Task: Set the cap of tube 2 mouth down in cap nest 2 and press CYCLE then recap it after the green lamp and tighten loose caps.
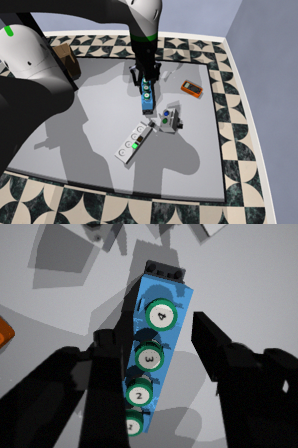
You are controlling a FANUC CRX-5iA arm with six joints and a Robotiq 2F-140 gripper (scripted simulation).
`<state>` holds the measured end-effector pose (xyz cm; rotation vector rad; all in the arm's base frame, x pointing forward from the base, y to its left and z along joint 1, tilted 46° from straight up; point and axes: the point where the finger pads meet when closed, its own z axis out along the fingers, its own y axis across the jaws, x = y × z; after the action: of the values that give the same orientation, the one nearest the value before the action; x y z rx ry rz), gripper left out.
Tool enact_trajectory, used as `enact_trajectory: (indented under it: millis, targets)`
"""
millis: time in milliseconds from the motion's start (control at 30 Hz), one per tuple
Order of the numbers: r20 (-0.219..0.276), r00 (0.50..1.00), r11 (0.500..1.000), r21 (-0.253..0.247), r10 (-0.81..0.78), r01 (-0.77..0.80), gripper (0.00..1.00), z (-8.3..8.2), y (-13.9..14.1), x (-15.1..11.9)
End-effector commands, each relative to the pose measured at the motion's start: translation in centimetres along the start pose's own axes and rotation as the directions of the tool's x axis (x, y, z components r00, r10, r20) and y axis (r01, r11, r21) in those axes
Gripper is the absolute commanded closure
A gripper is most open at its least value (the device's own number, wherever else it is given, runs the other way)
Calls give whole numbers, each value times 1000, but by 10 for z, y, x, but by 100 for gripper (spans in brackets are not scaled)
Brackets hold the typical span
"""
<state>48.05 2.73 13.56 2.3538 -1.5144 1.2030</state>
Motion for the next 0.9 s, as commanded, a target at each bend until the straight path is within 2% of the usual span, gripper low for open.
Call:
enact_trajectory:
  millis: [0,300,867]
  targets:
    - [8,1000,1000,-4,-6,6,59,5,-1,0]
    - [8,1000,1000,-5,-6,6,59,32,-1,0]
    - [8,1000,1000,-4,-6,6,59,39,0,0]
